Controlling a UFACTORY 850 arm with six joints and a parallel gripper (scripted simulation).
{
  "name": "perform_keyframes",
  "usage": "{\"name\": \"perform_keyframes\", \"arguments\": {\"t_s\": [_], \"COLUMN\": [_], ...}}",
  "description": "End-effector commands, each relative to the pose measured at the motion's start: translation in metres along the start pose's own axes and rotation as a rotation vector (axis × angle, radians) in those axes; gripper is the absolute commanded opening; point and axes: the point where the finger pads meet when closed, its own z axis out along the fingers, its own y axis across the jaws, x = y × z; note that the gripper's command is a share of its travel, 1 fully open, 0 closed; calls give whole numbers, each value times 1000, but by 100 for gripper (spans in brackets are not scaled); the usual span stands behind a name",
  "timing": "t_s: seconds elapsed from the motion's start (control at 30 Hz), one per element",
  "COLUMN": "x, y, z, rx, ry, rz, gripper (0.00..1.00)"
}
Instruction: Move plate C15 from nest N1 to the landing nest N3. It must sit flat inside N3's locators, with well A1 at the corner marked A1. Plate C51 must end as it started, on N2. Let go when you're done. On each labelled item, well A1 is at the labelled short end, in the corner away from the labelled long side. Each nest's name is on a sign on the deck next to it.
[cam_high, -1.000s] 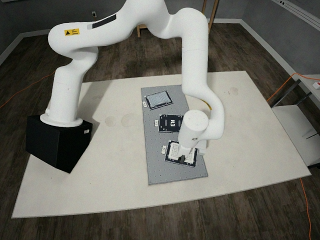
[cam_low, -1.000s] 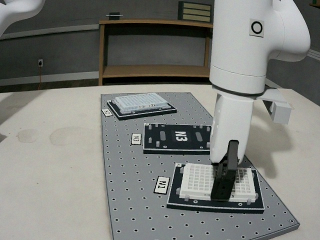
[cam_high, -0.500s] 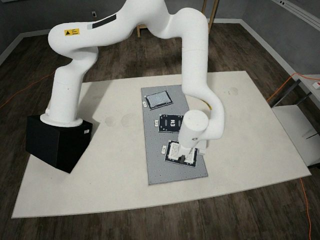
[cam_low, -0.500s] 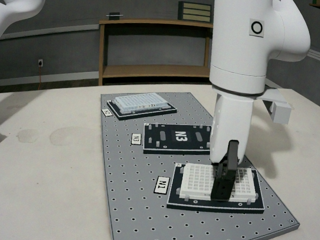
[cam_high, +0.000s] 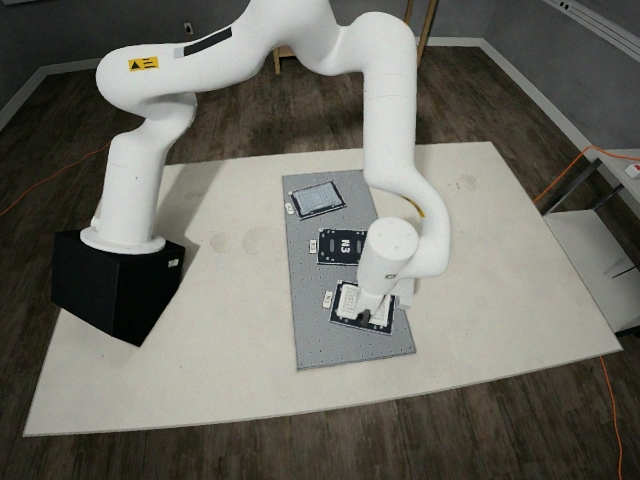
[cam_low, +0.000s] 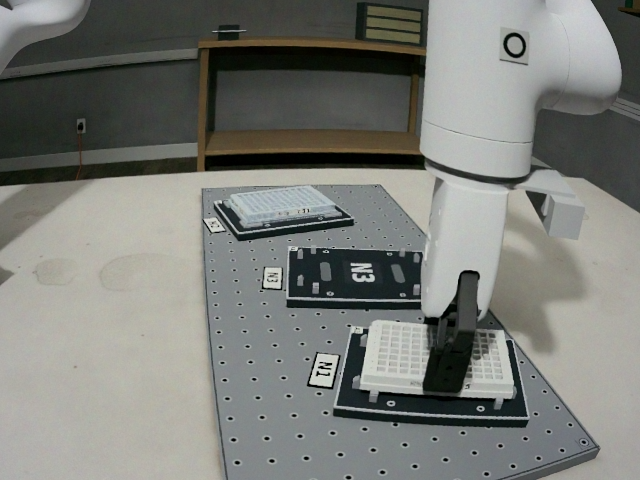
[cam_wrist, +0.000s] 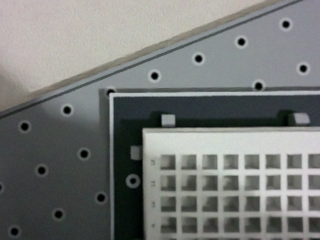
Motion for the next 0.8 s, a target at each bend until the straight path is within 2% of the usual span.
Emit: {"name": "perform_keyframes", "arguments": {"t_s": [0.0,0.77], "x": [1,1], "y": [0,0], "z": [-3,-14], "rx": [0,0], "ry": [2,2], "rz": [-1,-1], "gripper": [0,0]}}
